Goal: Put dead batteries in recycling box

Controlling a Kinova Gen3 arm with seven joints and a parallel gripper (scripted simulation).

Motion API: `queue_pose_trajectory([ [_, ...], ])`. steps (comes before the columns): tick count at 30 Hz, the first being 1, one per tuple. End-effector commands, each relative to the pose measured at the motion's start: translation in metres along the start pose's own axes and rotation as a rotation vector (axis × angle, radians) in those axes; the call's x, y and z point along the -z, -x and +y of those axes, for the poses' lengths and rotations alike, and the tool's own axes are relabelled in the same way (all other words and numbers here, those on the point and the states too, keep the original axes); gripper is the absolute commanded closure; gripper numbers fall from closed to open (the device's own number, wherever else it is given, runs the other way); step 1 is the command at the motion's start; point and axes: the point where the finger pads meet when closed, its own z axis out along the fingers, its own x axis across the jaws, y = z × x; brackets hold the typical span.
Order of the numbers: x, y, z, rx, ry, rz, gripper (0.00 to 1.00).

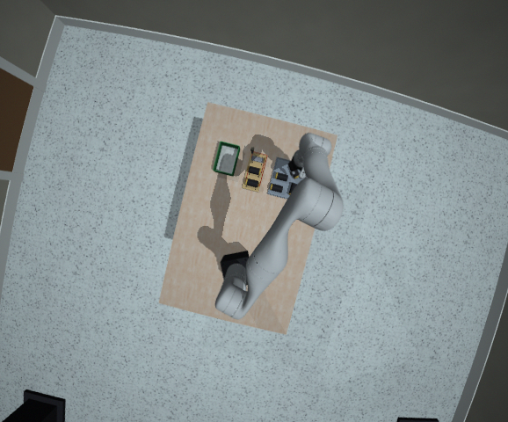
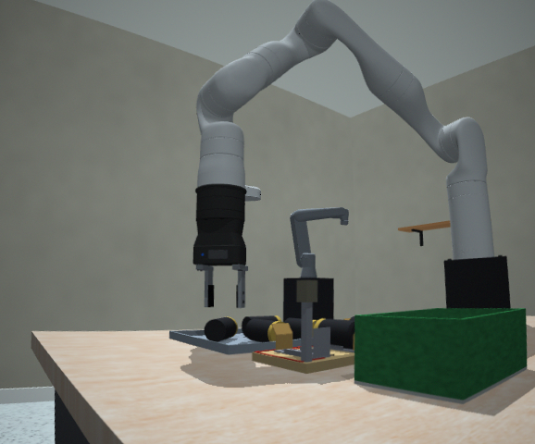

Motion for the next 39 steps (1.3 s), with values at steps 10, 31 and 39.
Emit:
queue_pose_trajectory([
  [10,0.0026,0.0043,0.0003,0.003,0.002,-0.013,0.1],
  [31,0.003,0.0089,0.003,0.003,0.003,-0.014,0.1],
  [39,0.003,0.0089,0.0031,0.003,0.003,-0.014,0.1],
])
